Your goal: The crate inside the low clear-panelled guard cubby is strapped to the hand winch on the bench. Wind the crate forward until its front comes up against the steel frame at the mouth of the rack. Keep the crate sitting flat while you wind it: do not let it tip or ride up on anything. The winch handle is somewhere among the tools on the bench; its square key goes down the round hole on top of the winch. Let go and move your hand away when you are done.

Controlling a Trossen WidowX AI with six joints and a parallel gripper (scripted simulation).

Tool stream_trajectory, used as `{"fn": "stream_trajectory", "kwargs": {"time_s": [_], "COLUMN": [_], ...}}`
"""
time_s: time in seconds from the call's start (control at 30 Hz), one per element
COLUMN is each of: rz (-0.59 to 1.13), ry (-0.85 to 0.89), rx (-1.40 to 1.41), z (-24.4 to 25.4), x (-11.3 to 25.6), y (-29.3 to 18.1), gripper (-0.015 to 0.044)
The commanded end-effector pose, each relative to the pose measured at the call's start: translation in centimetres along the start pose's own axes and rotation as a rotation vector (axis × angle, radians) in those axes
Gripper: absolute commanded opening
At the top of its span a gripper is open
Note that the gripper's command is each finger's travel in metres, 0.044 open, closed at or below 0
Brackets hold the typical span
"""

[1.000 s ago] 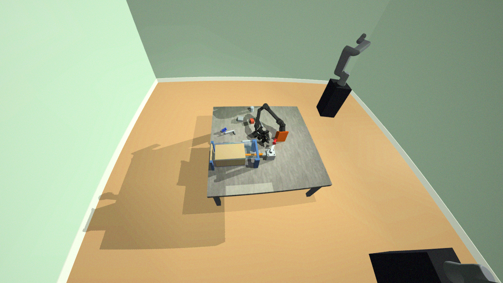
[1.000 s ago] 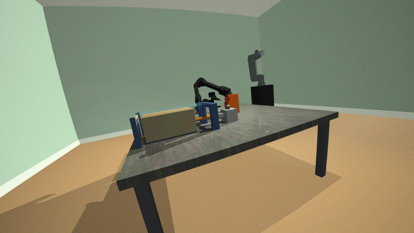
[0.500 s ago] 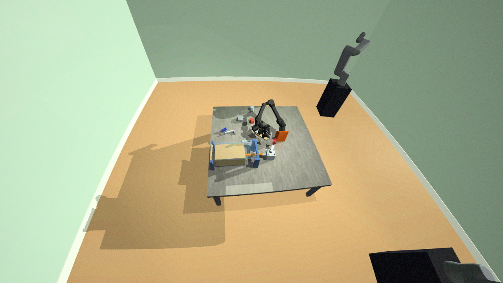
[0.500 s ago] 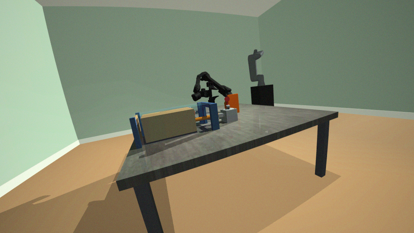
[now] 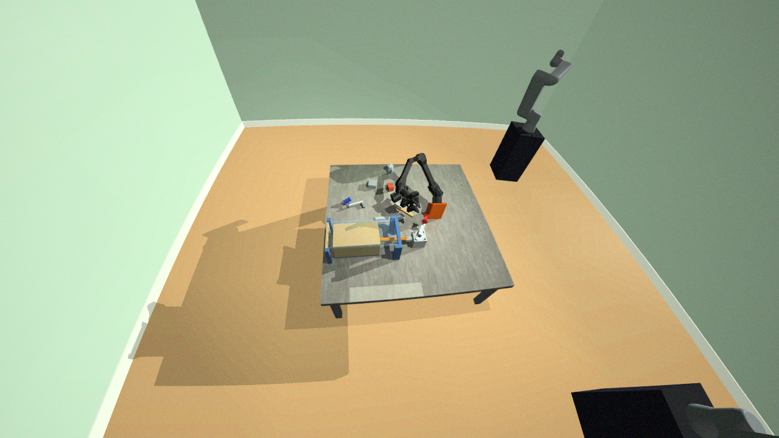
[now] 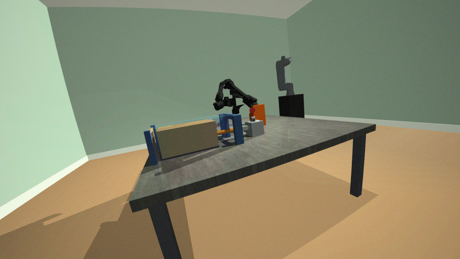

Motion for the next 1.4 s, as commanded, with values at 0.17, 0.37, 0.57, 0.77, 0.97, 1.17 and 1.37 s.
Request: {"fn": "stream_trajectory", "kwargs": {"time_s": [0.17, 0.37, 0.57, 0.77, 0.97, 1.17, 1.37], "rz": [0.0, 0.047, 0.184, 0.28, 0.27, 0.233, 0.233], "ry": [0.0, -0.081, -0.389, -0.85, -1.345, -1.536, -1.536], "rx": [0.0, 0.017, 0.101, 0.196, 0.417, 0.542, 0.542], "z": [0.0, 0.4, 1.8, 3.3, 6.1, 7.7, 7.4], "x": [0.0, -1.1, -5.1, -9.0, -13.0, -14.8, -14.8], "y": [0.0, 0.2, 0.4, 0.4, -0.3, -1.0, -0.9], "gripper": [0.024, 0.0345, 0.044, 0.044, 0.044, 0.044, 0.044]}}
Point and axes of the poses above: the point midway between the two fingers, 35 mm back from their tips, its own x axis back along the fingers, its own z axis across the jaws, y = z × x, the point moved 4 cm from there along x, back along the fingers, and after that the axes turned 10 degrees about -x, right-handed, at the moved point
